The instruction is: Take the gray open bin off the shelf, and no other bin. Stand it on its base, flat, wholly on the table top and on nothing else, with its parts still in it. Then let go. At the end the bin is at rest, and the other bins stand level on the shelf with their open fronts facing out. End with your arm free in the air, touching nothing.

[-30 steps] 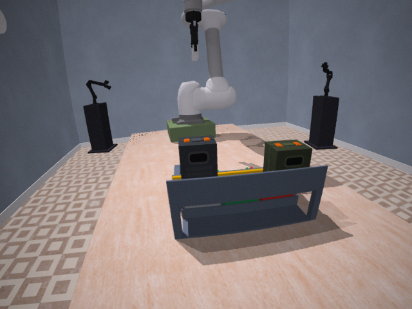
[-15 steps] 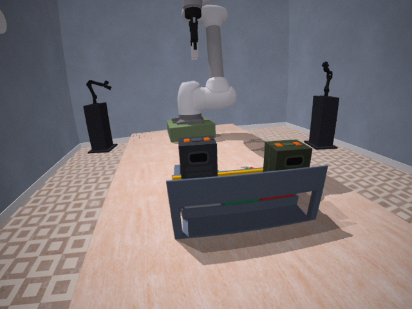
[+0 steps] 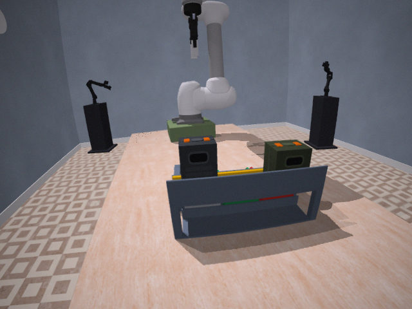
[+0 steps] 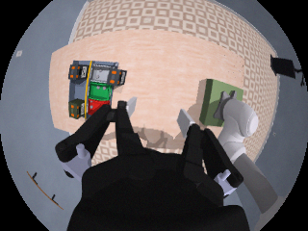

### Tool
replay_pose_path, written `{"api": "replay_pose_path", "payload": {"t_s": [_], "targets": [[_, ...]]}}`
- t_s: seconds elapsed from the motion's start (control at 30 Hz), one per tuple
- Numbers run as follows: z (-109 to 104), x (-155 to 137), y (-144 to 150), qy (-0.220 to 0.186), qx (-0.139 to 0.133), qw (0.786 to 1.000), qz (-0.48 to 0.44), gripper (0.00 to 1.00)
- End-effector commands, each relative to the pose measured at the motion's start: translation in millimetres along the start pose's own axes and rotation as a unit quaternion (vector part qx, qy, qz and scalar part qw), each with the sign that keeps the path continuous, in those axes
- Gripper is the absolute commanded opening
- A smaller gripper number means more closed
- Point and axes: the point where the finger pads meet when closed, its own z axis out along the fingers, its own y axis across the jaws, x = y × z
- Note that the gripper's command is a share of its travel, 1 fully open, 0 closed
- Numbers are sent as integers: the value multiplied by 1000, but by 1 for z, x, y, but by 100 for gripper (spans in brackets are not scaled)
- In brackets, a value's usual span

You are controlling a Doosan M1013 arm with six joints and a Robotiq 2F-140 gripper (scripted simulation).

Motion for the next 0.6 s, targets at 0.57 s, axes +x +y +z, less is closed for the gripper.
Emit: {"api": "replay_pose_path", "payload": {"t_s": [0.57], "targets": [[1, 4, -51, 0, -1, 1000, 0, 57]]}}
